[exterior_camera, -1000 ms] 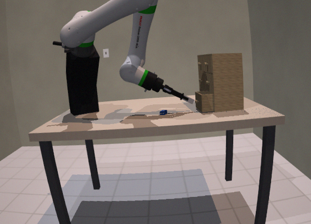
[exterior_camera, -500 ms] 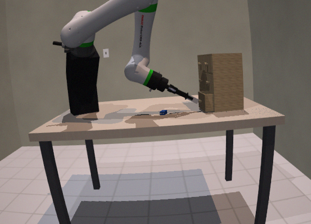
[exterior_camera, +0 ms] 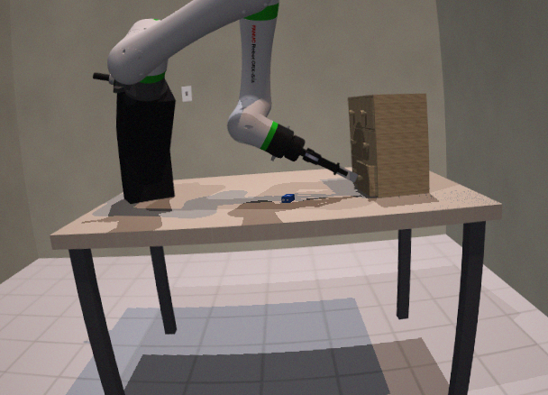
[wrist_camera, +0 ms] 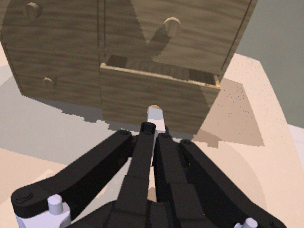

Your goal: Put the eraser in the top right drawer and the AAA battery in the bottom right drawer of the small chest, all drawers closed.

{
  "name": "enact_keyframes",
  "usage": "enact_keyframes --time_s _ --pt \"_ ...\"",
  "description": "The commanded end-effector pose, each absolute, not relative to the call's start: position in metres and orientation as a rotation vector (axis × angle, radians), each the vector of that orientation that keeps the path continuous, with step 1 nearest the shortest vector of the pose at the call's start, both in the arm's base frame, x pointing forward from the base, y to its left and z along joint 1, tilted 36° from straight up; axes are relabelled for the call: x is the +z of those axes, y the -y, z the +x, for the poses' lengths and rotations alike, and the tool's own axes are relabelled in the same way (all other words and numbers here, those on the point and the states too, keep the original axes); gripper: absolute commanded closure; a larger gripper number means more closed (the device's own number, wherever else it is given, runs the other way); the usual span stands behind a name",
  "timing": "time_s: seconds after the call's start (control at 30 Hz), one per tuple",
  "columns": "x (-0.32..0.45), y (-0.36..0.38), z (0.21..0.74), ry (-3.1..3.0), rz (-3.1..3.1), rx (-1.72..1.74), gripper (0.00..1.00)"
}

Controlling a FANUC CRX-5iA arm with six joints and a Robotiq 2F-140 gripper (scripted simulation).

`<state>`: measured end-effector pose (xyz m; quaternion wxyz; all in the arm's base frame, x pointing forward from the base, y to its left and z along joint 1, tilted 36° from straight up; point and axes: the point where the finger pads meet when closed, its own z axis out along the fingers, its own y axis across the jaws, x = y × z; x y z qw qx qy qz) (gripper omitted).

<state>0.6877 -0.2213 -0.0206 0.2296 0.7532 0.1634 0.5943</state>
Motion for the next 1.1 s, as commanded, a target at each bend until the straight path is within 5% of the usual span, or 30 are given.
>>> enact_keyframes --time_s 0.0,1.07 --pt "-0.020 0.221 0.690 -0.450 2.073 1.635 1.00" --pt "-0.015 0.218 0.710 -0.450 2.073 1.635 1.00"
